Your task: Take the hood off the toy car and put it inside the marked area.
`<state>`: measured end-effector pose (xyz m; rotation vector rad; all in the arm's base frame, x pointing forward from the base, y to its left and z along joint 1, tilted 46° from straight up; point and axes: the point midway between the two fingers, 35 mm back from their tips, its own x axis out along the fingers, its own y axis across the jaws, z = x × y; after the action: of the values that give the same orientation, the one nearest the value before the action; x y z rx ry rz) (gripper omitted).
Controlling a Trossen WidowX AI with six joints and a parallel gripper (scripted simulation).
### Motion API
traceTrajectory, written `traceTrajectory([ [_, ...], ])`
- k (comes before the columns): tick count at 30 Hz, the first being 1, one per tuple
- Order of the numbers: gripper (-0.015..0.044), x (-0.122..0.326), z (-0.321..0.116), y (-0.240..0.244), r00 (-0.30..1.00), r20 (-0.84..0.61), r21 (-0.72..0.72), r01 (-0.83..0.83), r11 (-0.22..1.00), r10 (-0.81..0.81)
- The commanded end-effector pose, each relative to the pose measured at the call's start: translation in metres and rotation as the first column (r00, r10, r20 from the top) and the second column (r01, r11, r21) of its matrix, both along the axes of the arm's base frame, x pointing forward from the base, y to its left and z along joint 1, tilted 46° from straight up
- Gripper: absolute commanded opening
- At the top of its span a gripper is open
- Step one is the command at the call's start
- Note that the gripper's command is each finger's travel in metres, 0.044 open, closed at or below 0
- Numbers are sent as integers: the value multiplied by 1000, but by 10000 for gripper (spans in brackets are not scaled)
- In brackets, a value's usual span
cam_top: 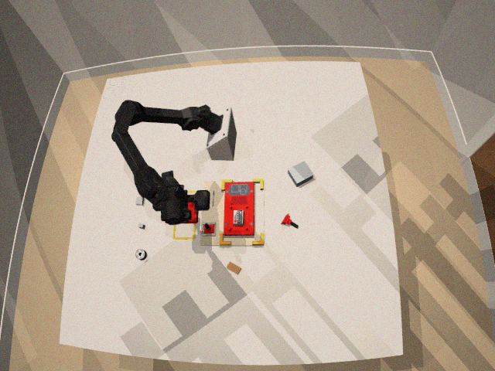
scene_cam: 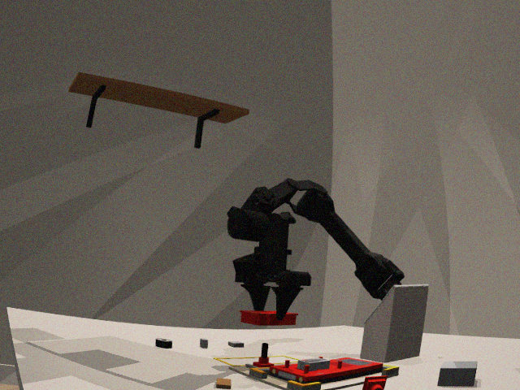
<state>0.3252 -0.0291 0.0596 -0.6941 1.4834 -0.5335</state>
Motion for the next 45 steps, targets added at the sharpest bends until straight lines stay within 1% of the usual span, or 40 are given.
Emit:
traceTrajectory([
  [1,0,-6,16,-14,1000,5,-10,-2,1000,2],
  [5,0,-12,29,-27,1000,6,-16,0,1000,0],
  [9,0,-12,29,-27,1000,6,-16,1,1000,0],
  [45,0,-8,6,-50,1000,6,-14,0,1000,0],
])
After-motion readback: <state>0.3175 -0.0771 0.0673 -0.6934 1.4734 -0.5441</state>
